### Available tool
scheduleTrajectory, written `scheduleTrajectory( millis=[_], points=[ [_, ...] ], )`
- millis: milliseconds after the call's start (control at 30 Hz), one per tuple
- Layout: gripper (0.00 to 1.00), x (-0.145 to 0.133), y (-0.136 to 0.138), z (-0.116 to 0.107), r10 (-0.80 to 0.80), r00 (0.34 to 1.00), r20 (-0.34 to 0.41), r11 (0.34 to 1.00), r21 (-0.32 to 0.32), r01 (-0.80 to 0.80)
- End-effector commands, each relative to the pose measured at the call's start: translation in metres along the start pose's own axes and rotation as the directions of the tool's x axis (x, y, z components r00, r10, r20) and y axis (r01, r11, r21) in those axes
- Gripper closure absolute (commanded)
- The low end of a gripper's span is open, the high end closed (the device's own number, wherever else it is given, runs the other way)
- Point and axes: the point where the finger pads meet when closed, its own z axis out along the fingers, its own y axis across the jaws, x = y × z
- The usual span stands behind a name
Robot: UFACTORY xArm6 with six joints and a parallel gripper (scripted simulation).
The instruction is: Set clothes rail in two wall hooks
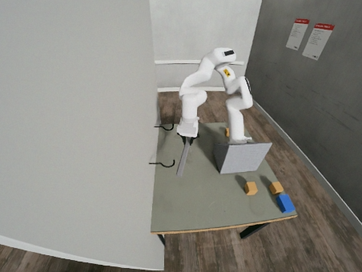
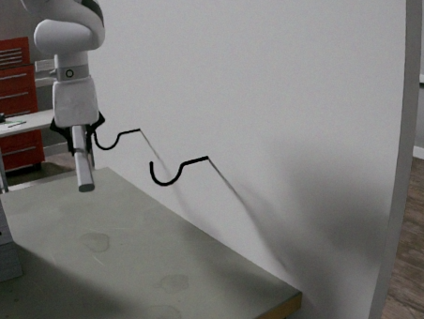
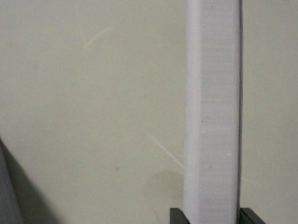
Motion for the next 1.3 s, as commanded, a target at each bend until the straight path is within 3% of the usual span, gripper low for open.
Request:
scheduleTrajectory(
  millis=[0,1267],
  points=[
    [1.0,-0.002,0.005,-0.011,0.001,1.0,-0.003,1.0,-0.002,-0.001],
    [1.0,-0.018,0.027,-0.068,0.001,1.0,-0.003,1.0,-0.002,-0.001]
  ],
)
